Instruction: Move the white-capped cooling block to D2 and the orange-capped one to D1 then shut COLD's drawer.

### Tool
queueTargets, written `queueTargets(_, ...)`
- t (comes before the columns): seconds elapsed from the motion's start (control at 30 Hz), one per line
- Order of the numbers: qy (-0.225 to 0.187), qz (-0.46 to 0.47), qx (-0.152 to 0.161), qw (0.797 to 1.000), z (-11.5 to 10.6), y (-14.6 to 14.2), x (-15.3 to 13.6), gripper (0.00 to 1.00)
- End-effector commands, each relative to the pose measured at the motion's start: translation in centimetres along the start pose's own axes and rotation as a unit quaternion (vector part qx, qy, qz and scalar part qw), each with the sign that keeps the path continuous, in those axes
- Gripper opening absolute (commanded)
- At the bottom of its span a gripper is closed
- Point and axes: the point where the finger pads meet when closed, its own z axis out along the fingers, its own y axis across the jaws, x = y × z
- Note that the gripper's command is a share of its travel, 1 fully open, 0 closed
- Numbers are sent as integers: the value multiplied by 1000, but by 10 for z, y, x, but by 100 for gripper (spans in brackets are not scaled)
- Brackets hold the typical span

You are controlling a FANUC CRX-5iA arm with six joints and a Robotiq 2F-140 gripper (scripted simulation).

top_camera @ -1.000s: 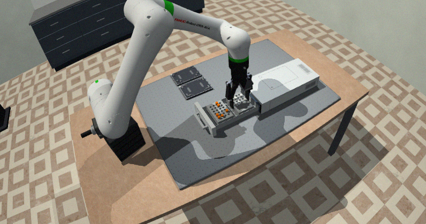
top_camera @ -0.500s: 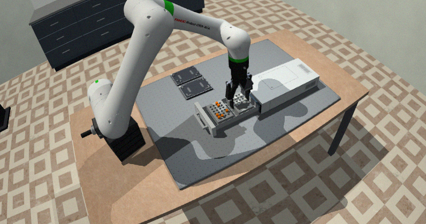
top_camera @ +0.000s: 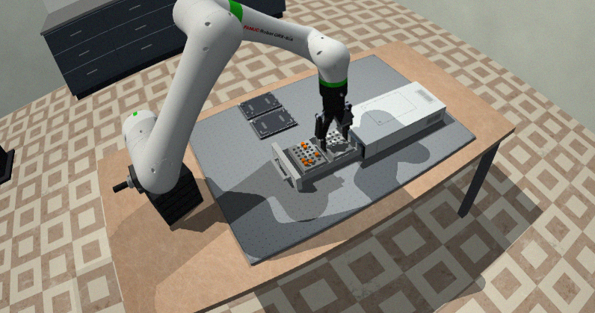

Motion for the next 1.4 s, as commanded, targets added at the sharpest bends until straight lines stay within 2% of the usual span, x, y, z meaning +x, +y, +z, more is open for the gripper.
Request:
queueTargets(0.0, 0, 0, 1, 1000, -2, -1, 0, 10)
queueTargets(0.97, 0, 0, 1, 1000, -10, -1, 0, 10)
queueTargets(1.37, 0, 0, 1, 1000, -23, -1, 0, 10)
